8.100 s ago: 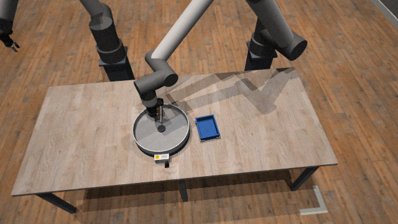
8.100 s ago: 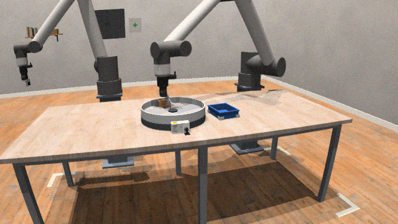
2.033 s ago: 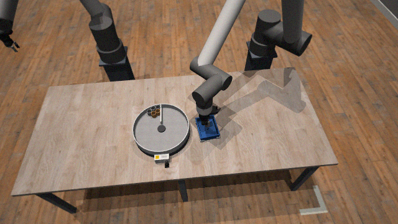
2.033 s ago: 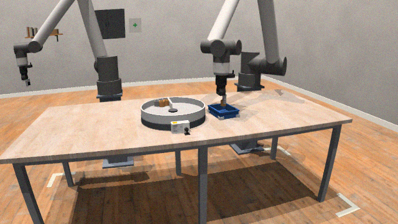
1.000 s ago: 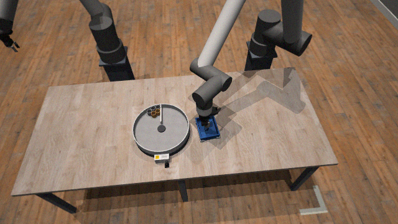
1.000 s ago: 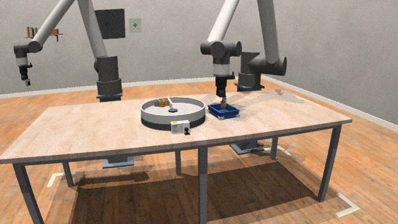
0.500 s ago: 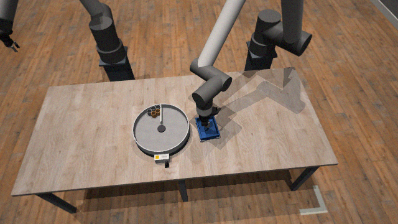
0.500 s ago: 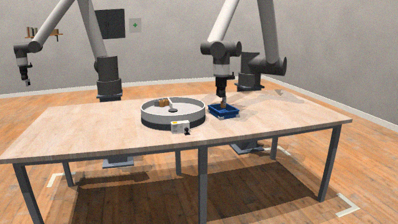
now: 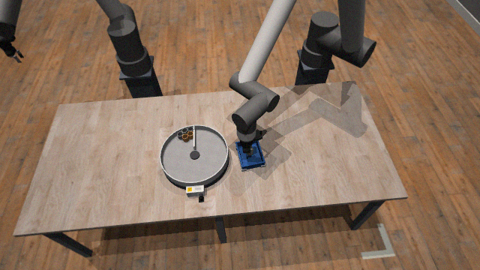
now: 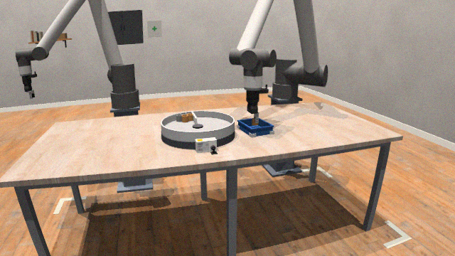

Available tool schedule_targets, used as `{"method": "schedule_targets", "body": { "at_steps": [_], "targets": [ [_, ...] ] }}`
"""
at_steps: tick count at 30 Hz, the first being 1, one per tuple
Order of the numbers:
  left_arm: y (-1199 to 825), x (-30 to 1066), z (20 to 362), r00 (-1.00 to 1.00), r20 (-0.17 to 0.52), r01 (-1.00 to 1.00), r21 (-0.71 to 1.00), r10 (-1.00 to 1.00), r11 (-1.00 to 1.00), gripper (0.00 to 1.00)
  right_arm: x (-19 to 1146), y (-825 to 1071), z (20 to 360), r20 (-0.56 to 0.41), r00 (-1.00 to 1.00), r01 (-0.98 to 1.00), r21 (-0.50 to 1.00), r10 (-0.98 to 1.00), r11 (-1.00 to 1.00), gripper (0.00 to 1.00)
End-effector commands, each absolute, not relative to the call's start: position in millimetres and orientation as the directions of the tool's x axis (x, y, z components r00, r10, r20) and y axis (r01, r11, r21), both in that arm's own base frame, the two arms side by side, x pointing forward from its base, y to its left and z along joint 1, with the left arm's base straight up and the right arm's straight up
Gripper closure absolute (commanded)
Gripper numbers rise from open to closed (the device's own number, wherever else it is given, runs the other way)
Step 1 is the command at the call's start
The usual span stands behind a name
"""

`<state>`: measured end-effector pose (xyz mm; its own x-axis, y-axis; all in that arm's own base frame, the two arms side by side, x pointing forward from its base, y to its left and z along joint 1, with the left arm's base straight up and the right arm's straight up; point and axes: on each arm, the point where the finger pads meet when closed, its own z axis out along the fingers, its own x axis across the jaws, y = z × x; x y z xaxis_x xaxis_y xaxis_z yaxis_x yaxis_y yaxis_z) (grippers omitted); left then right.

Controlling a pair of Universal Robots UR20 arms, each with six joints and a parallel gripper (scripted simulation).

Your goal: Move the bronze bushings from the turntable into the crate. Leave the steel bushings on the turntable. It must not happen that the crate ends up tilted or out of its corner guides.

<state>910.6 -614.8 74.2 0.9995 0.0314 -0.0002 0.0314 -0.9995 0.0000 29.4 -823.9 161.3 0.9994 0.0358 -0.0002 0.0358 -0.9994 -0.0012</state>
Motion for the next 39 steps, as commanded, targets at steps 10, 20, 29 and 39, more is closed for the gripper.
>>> {"method": "schedule_targets", "body": {
  "at_steps": [10,20,29,39],
  "targets": [
    [-615,911,53,1.000,0.001,0.031,0.001,0.031,-1.000,1.00,29,-824,162,0.000,0.999,0.036,0.000,0.036,-0.999,0.00],
    [-615,911,49,1.000,0.001,0.031,0.001,0.031,-1.000,1.00,29,-824,162,0.000,0.999,0.036,0.000,0.036,-0.999,0.00],
    [-615,911,49,1.000,0.001,0.031,0.001,0.031,-1.000,1.00,29,-824,162,0.000,0.999,0.036,0.000,0.036,-0.999,0.00],
    [-615,911,49,1.000,0.001,0.031,0.001,0.031,-1.000,1.00,29,-824,162,0.000,0.999,0.036,0.000,0.036,-0.999,0.00]
  ]
}}
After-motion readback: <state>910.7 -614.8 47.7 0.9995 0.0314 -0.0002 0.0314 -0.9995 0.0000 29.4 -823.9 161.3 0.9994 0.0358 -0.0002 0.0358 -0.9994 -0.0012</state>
